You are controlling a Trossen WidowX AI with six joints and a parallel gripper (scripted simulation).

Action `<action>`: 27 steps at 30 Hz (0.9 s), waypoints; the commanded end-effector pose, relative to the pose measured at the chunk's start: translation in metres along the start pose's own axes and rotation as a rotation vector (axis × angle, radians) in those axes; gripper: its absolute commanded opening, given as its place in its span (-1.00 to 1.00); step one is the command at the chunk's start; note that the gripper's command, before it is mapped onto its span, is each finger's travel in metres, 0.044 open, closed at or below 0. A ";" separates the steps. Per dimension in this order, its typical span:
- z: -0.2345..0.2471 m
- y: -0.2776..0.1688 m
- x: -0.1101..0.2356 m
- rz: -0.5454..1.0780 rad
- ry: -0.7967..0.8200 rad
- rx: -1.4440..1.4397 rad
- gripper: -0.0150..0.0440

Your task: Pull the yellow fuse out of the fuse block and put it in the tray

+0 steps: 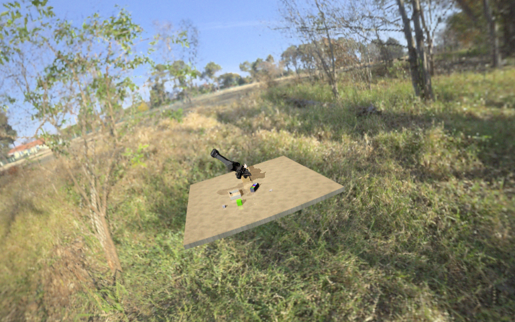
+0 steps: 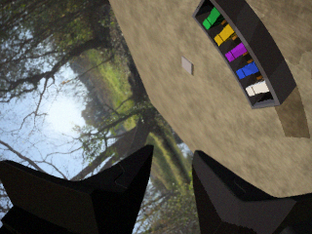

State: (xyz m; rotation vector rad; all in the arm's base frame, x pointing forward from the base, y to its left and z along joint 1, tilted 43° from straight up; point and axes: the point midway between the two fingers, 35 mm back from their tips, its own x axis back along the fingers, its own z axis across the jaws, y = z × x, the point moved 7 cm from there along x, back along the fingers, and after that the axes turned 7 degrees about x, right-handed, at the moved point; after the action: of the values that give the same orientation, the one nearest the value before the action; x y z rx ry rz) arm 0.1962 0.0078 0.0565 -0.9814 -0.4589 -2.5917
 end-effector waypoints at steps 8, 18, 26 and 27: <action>0.021 0.017 -0.035 0.049 -0.372 0.523 -0.24; 0.048 0.025 -0.087 0.454 -0.905 1.443 -0.24; 0.066 0.018 -0.119 0.948 -1.176 2.034 -0.24; 0.066 0.018 -0.119 0.948 -1.176 2.034 -0.24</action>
State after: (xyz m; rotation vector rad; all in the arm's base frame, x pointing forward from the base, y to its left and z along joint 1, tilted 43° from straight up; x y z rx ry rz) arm 0.2913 0.0196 0.0387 -1.2644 -1.6689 -0.8059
